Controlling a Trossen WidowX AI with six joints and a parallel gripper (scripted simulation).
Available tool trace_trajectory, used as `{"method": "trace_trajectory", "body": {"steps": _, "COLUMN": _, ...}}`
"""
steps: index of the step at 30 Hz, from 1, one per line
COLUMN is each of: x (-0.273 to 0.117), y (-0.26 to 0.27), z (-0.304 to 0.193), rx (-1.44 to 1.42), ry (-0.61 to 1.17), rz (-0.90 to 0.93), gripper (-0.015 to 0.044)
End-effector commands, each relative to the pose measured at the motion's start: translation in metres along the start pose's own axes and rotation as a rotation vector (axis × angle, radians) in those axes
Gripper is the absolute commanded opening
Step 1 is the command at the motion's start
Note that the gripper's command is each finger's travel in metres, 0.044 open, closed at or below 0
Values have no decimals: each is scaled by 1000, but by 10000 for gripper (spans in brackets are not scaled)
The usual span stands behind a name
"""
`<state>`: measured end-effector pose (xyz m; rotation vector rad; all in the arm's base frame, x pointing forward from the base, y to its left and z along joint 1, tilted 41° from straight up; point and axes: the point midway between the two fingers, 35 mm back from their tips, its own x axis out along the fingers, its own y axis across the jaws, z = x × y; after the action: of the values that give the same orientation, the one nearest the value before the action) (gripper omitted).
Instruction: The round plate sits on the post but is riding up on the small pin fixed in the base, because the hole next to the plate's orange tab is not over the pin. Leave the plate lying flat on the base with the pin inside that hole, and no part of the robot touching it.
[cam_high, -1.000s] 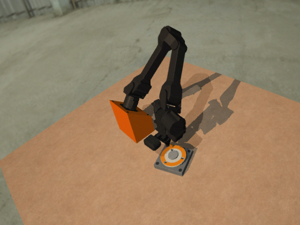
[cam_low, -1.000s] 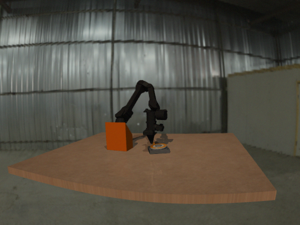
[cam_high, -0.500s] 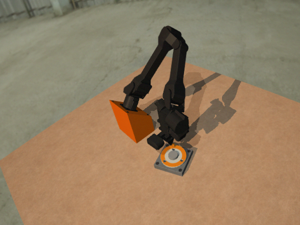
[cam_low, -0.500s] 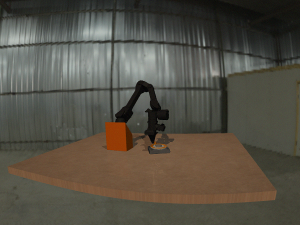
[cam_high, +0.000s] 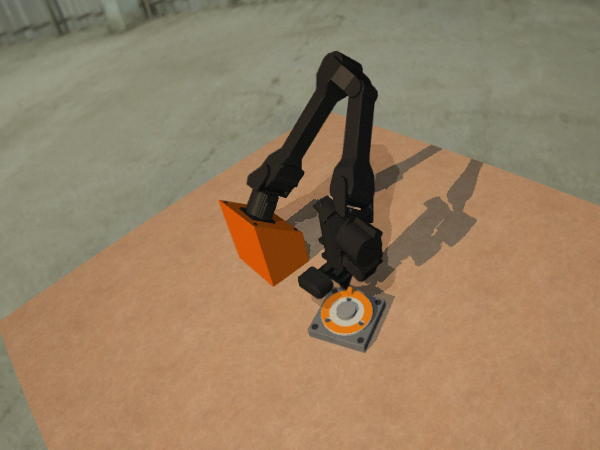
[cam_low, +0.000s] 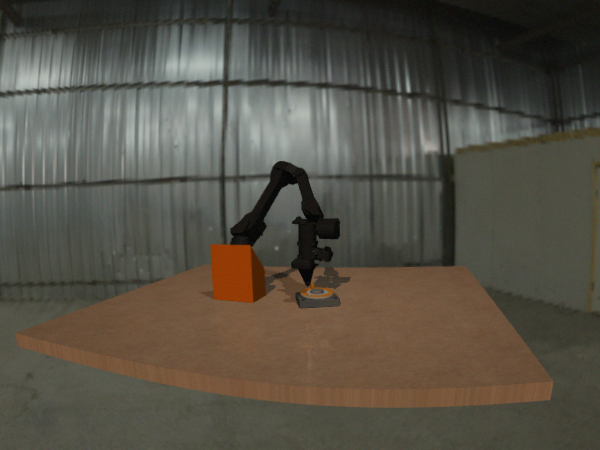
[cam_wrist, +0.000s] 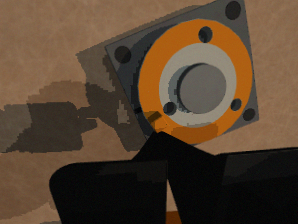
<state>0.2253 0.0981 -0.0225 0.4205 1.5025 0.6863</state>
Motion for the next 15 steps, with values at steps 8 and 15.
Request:
{"method": "trace_trajectory", "body": {"steps": 8, "x": 0, "y": 5, "z": 10, "rx": -7, "ry": -11, "rz": 3, "gripper": 0}}
{"method": "trace_trajectory", "body": {"steps": 15, "x": -10, "y": 5, "z": 11, "rx": -7, "ry": -11, "rz": 1, "gripper": 0}}
